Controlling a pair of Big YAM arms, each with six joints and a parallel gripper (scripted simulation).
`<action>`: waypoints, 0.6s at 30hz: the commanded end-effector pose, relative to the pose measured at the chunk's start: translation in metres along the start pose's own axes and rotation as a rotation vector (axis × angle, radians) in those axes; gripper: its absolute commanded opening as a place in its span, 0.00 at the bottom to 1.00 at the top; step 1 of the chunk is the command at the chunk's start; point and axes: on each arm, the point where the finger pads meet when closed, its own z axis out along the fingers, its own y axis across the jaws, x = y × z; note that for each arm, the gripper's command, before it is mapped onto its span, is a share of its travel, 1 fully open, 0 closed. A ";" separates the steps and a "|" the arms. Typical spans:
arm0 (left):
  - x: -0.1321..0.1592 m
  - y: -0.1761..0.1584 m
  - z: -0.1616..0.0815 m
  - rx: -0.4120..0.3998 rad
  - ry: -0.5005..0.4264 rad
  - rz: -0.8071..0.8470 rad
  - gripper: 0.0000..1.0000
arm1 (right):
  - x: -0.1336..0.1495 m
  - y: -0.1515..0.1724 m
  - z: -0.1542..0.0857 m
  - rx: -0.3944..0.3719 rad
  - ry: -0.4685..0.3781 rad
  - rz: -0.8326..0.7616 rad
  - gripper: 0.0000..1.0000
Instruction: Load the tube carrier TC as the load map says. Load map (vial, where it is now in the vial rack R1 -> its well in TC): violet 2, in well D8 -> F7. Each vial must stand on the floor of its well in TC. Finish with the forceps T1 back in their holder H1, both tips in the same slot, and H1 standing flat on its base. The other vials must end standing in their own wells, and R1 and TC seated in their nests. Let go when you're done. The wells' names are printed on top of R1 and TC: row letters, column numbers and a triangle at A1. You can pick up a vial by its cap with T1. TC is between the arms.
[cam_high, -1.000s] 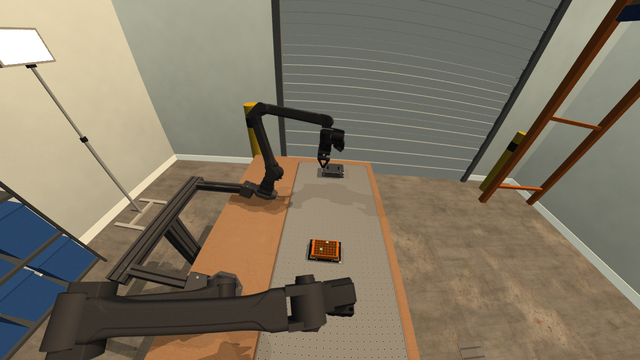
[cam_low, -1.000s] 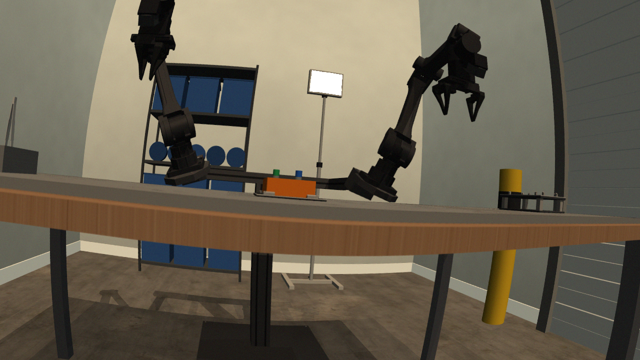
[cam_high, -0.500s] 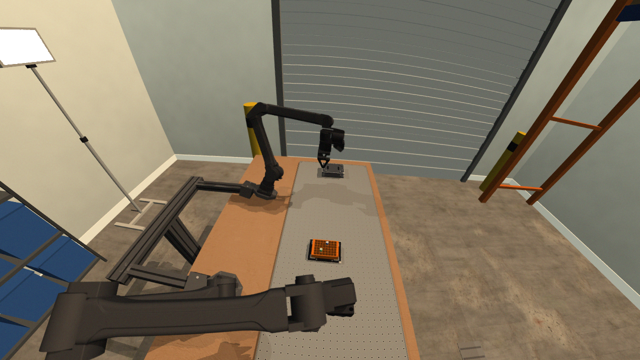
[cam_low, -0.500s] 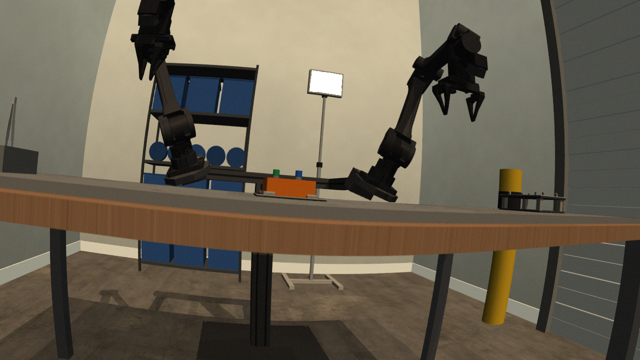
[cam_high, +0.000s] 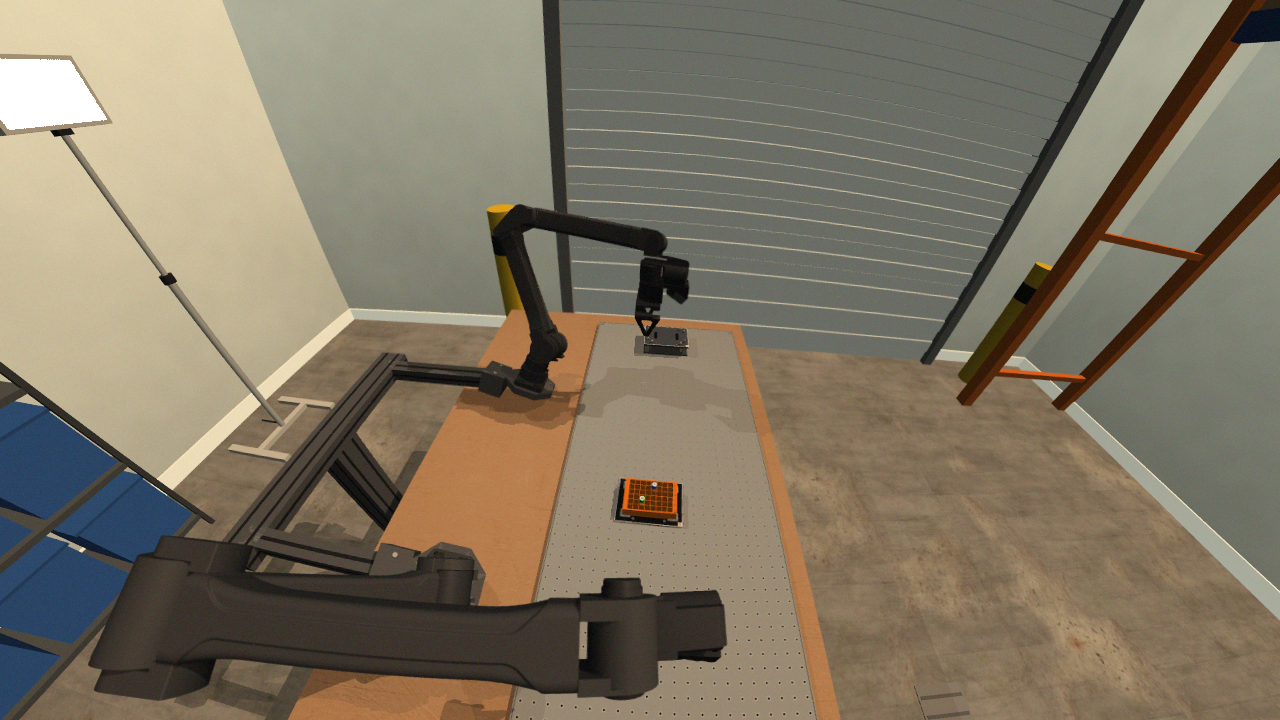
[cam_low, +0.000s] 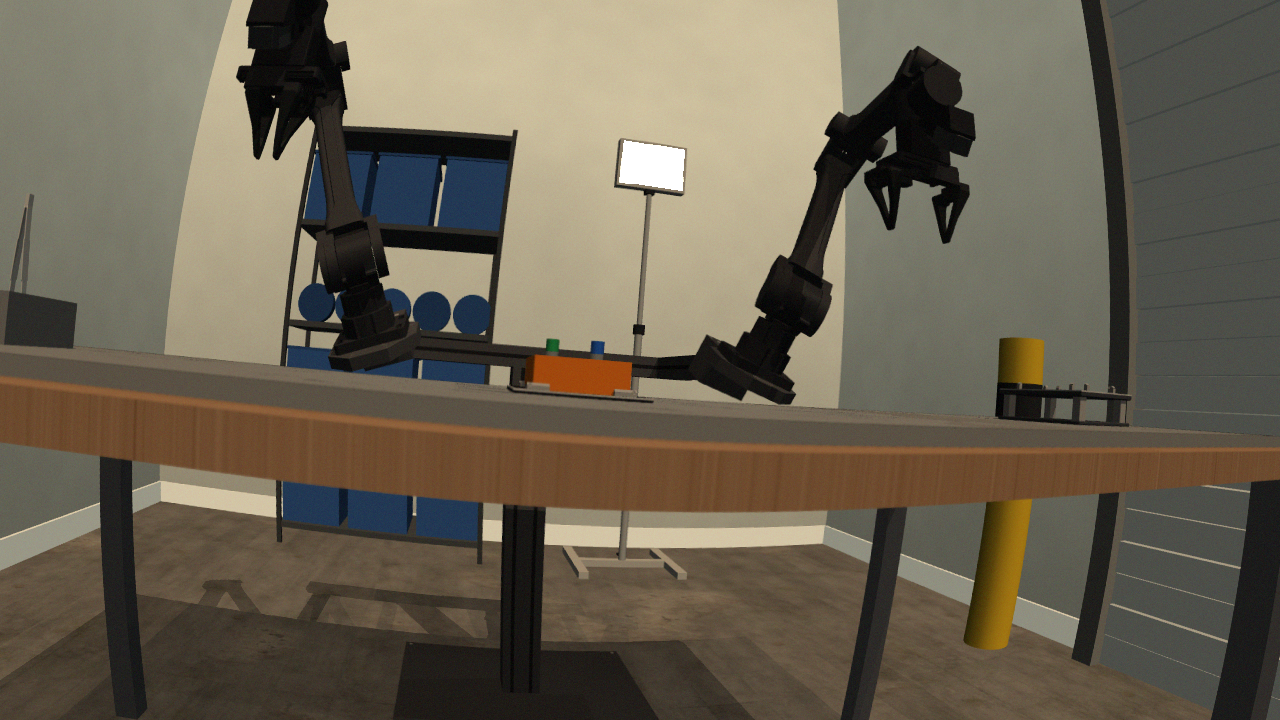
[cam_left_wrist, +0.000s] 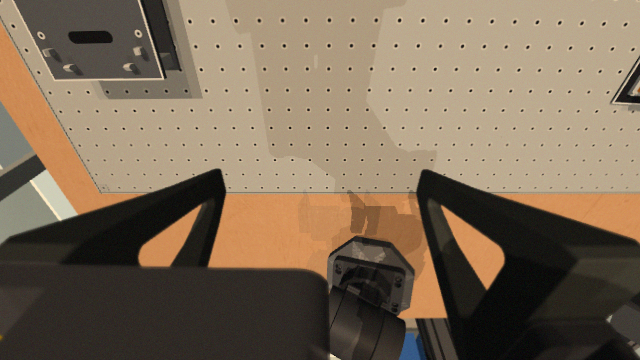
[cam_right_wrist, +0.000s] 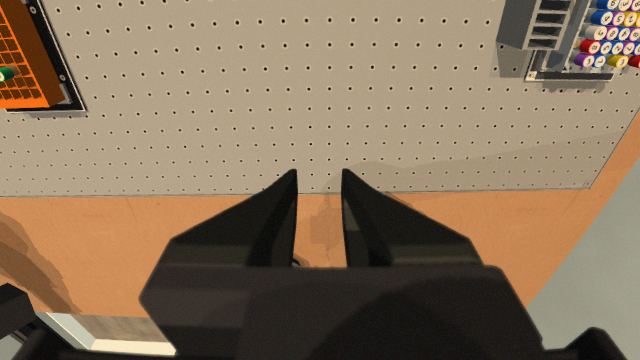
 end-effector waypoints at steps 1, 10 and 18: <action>-0.009 0.002 -0.010 0.005 -0.029 -0.017 1.00 | -0.025 -0.016 -0.010 -0.005 -0.041 -0.024 0.23; -0.009 0.002 -0.010 0.005 -0.029 -0.017 1.00 | -0.038 -0.041 -0.004 0.001 -0.042 -0.026 0.23; -0.009 0.002 -0.010 0.005 -0.029 -0.017 1.00 | -0.053 -0.071 0.003 0.007 -0.042 -0.028 0.23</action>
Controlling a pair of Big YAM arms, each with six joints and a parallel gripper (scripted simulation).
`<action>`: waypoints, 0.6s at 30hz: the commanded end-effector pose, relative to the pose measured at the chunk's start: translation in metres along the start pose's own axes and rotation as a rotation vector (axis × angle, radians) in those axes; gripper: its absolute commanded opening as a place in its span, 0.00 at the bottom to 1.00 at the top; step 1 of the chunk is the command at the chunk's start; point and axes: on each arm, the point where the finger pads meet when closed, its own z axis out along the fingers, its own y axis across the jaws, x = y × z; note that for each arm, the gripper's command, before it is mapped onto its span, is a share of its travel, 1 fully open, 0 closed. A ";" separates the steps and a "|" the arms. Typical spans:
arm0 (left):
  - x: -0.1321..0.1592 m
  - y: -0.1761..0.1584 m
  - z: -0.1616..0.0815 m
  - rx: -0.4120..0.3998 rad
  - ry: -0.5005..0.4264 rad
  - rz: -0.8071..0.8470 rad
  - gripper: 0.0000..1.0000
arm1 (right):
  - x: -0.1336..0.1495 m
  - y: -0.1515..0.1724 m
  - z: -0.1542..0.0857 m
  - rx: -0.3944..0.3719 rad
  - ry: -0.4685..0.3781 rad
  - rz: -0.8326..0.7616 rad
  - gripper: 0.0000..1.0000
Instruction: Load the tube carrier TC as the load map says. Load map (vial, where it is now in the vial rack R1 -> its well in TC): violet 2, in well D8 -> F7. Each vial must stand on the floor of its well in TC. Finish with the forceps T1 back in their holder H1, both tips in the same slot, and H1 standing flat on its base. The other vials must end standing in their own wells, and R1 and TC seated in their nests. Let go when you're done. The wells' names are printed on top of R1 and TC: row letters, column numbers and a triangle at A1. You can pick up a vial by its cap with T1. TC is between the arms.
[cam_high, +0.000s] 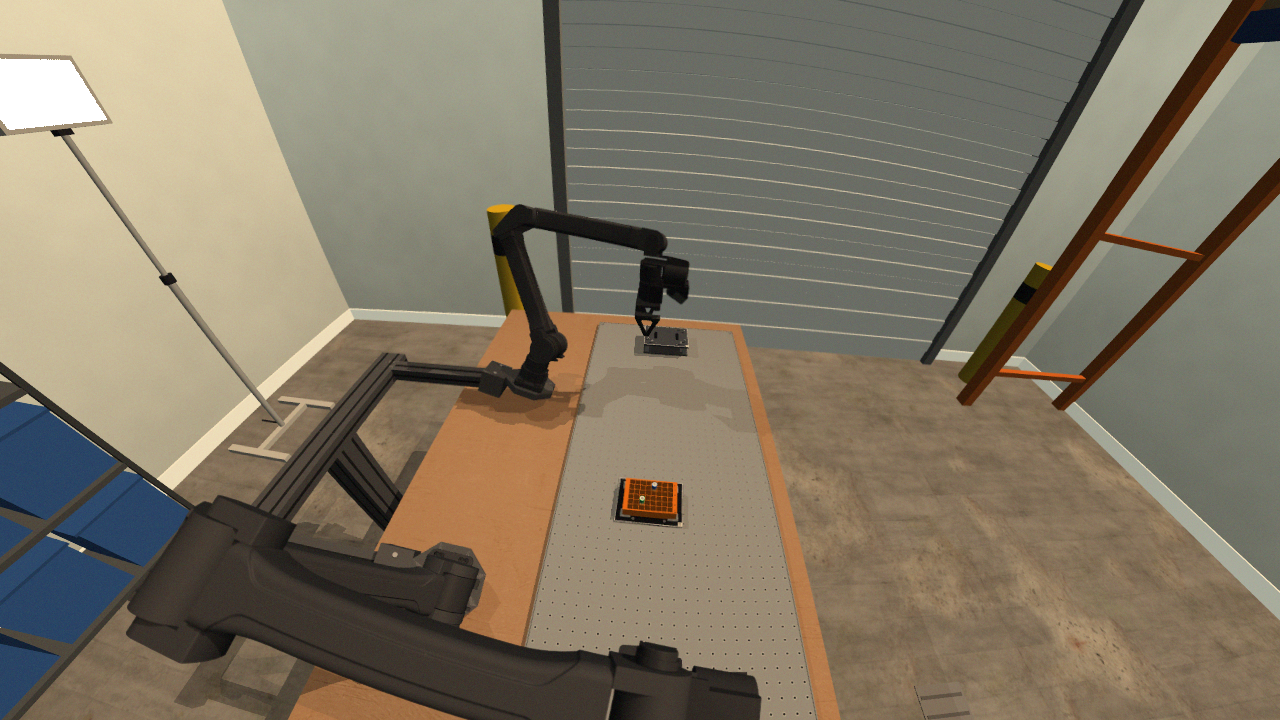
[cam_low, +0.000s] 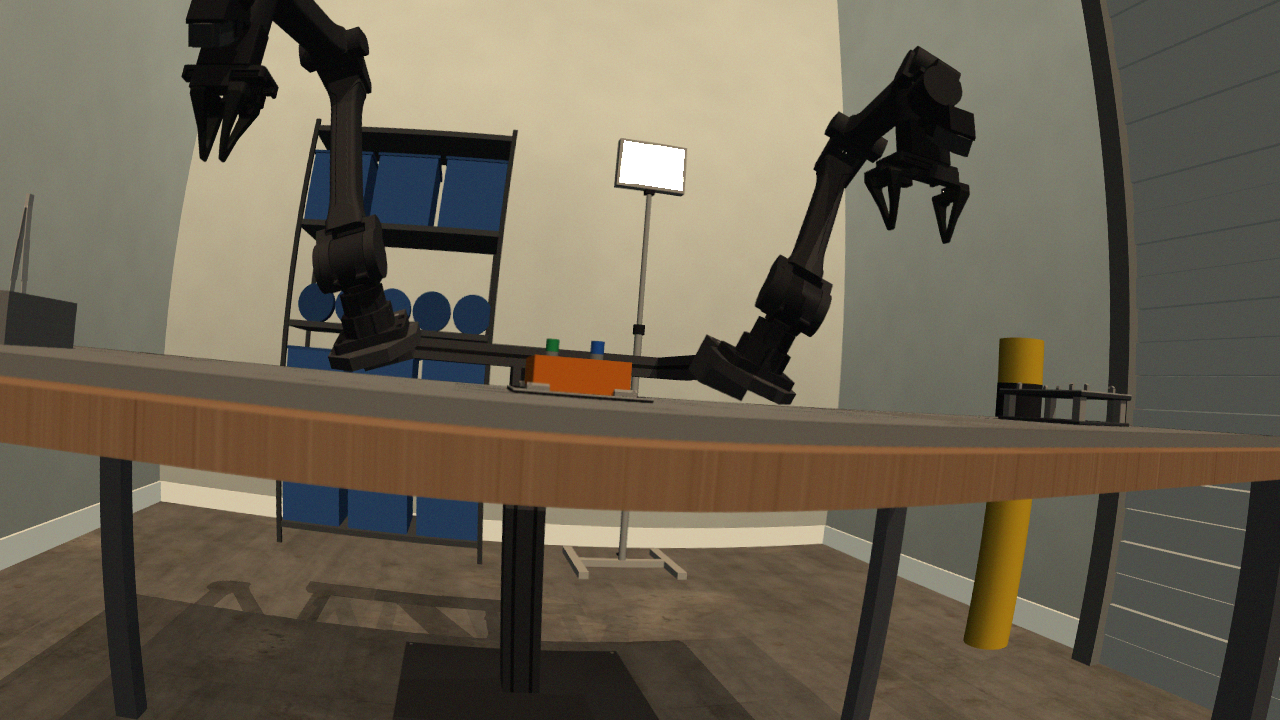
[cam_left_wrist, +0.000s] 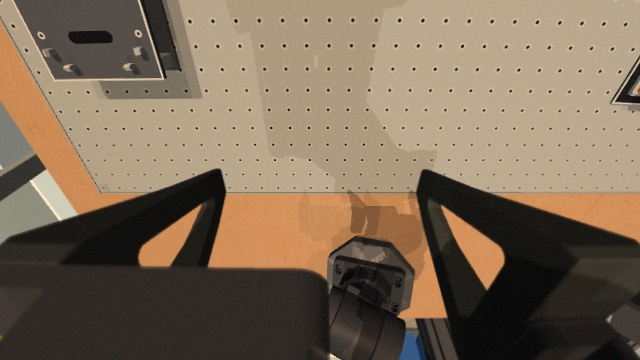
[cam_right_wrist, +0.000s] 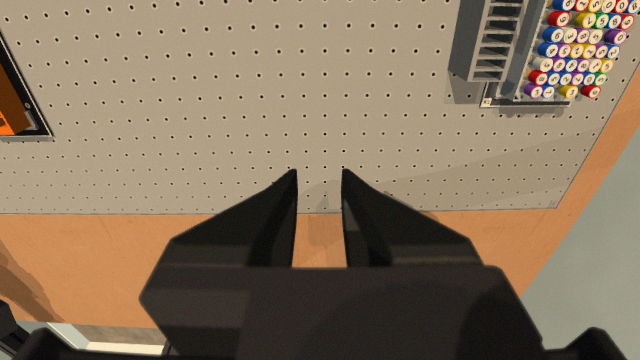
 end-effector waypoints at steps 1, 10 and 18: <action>-0.009 0.002 -0.010 0.005 -0.029 -0.017 1.00 | -0.025 -0.019 -0.010 0.006 -0.041 -0.025 0.23; -0.009 0.002 -0.010 0.005 -0.029 -0.017 1.00 | -0.038 -0.045 -0.004 0.011 -0.040 -0.026 0.23; -0.009 0.002 -0.010 0.005 -0.029 -0.017 1.00 | -0.051 -0.073 0.004 0.014 -0.037 -0.029 0.23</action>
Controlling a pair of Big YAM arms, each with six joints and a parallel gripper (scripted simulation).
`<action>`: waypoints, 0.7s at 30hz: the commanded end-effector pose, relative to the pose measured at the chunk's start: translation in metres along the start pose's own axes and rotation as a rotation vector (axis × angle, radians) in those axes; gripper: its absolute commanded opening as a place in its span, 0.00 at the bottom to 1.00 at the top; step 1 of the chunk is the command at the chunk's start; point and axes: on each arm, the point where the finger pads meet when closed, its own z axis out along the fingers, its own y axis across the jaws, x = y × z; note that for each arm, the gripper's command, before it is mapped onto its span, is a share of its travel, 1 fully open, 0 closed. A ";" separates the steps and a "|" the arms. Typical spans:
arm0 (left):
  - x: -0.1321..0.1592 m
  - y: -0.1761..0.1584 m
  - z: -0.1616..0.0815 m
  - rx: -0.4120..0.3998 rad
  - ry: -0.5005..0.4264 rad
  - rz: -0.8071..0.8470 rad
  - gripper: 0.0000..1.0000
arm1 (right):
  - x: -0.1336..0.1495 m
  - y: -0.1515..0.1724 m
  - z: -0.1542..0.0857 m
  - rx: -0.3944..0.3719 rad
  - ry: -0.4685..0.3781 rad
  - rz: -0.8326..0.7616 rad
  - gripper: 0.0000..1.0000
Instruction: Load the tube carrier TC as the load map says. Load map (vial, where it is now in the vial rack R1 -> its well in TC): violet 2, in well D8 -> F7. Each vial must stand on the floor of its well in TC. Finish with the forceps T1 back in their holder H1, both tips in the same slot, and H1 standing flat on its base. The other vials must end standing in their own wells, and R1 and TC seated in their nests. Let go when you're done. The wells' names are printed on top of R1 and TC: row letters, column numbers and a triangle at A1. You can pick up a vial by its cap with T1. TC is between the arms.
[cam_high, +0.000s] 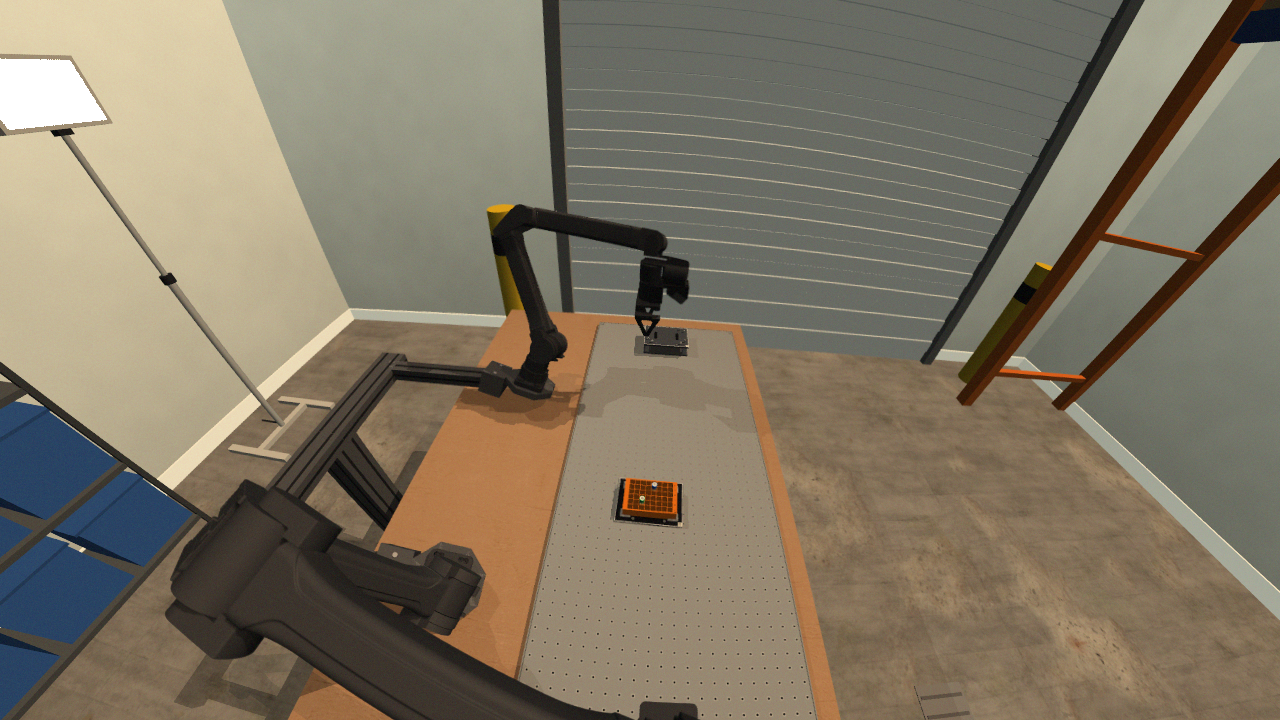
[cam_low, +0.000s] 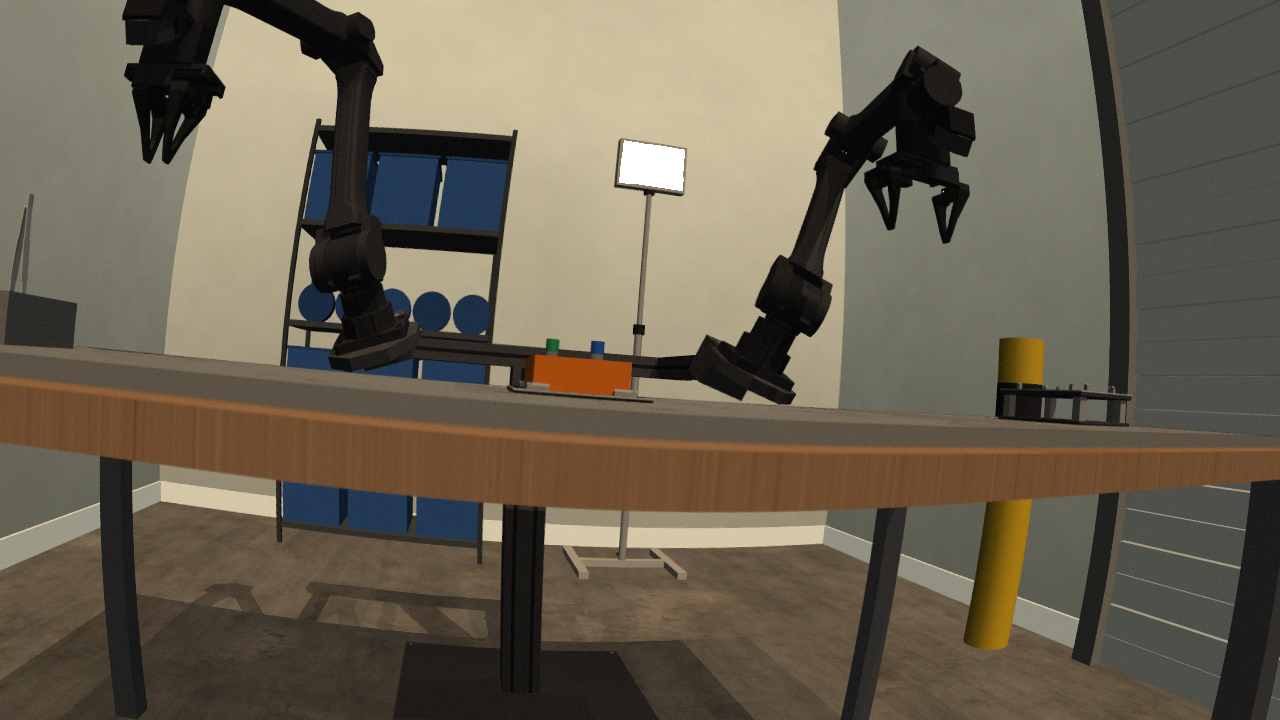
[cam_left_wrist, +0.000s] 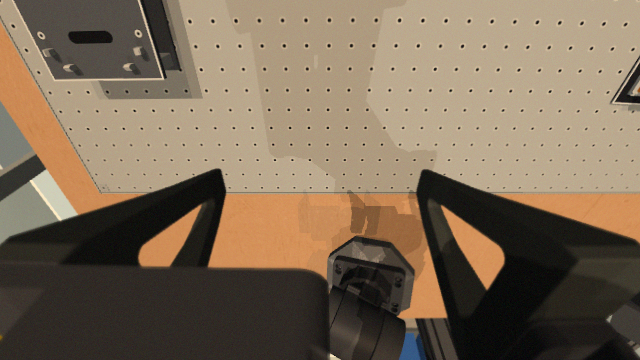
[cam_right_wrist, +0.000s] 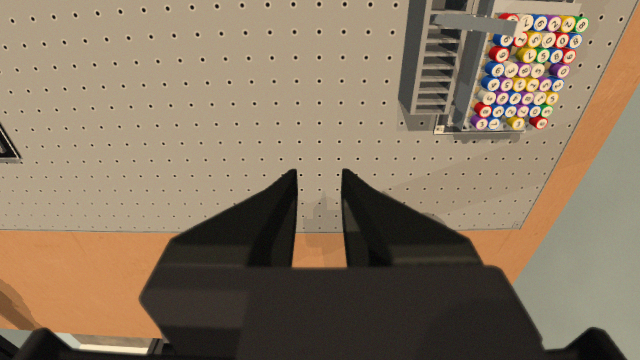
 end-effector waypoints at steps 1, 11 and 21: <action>-0.009 0.002 -0.010 0.005 -0.029 -0.017 1.00 | -0.023 -0.022 -0.008 0.012 -0.033 -0.021 0.23; -0.009 0.002 -0.010 0.005 -0.029 -0.017 1.00 | -0.038 -0.050 -0.001 0.017 -0.035 -0.022 0.23; -0.009 0.002 -0.010 0.005 -0.029 -0.017 1.00 | -0.054 -0.085 0.009 0.017 -0.028 -0.024 0.23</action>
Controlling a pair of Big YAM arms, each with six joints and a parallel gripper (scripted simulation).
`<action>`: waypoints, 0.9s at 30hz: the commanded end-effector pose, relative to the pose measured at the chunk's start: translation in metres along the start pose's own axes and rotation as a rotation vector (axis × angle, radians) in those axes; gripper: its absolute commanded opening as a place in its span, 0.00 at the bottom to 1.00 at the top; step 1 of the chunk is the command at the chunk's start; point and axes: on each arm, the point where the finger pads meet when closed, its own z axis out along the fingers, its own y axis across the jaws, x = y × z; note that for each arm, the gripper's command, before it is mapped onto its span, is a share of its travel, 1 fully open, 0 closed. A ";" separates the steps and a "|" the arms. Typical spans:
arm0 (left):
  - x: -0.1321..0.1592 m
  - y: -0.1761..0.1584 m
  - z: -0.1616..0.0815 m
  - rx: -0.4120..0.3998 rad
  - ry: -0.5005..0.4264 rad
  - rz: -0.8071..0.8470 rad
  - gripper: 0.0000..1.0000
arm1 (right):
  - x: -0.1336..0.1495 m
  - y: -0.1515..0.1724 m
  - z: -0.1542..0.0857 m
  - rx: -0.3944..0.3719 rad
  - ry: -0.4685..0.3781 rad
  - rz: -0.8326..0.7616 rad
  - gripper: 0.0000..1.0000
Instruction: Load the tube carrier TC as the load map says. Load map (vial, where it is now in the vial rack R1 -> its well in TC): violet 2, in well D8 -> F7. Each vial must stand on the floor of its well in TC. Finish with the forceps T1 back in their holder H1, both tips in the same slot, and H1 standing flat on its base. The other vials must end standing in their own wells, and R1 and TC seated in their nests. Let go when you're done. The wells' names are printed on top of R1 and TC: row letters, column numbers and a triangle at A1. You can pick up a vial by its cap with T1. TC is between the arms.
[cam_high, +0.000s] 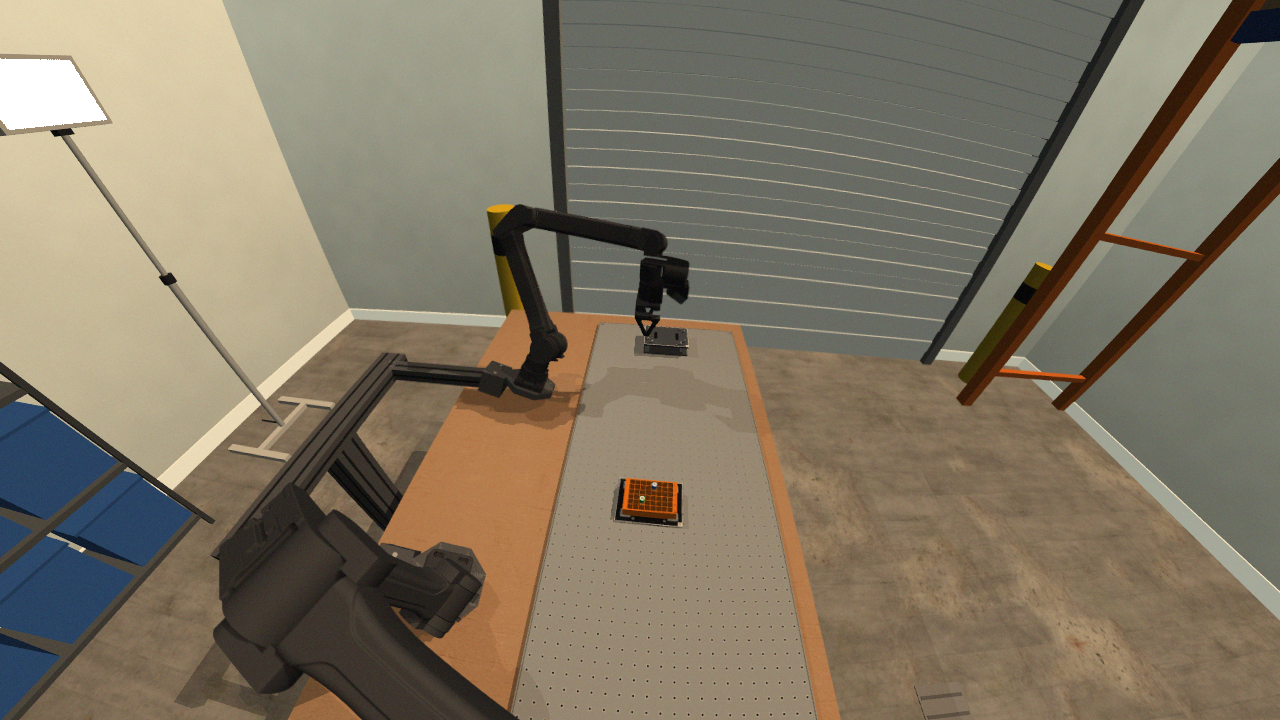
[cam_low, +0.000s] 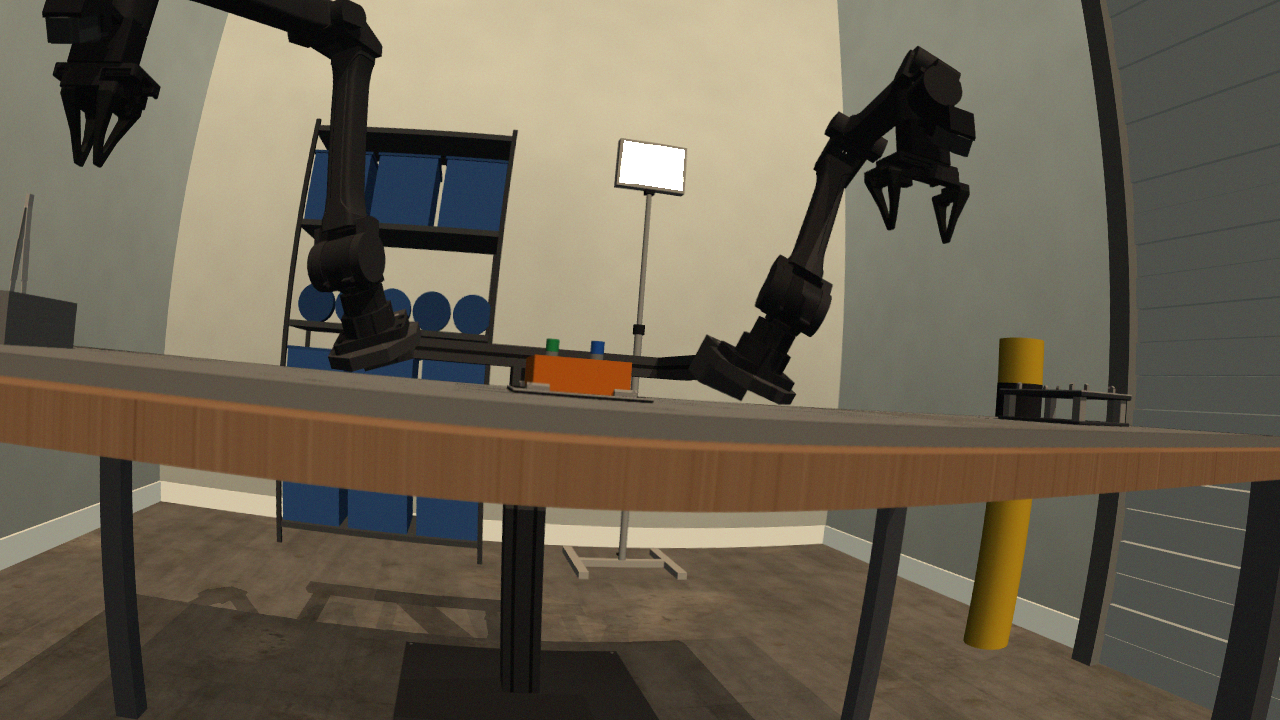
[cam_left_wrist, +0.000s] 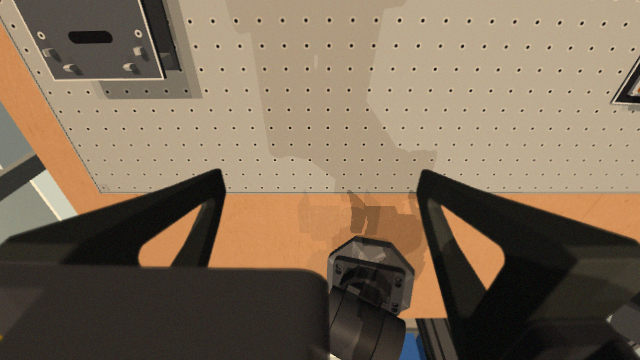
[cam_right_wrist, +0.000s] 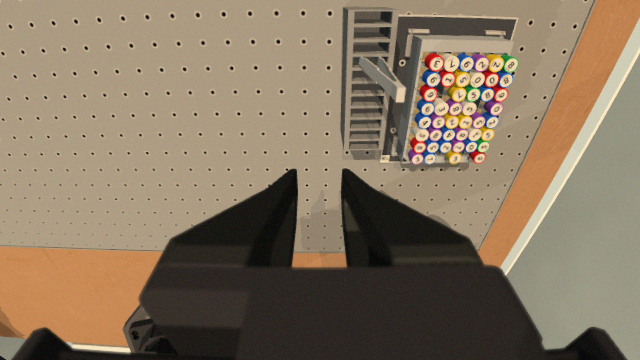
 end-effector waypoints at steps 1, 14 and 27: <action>-0.009 0.002 -0.010 0.005 -0.029 -0.017 1.00 | -0.020 -0.020 -0.007 0.018 -0.032 -0.016 0.23; -0.009 0.002 -0.010 0.005 -0.029 -0.017 1.00 | -0.037 -0.060 0.004 0.011 -0.016 -0.019 0.23; -0.009 0.002 -0.010 0.005 -0.029 -0.017 1.00 | -0.035 -0.051 0.003 0.012 -0.021 -0.018 0.23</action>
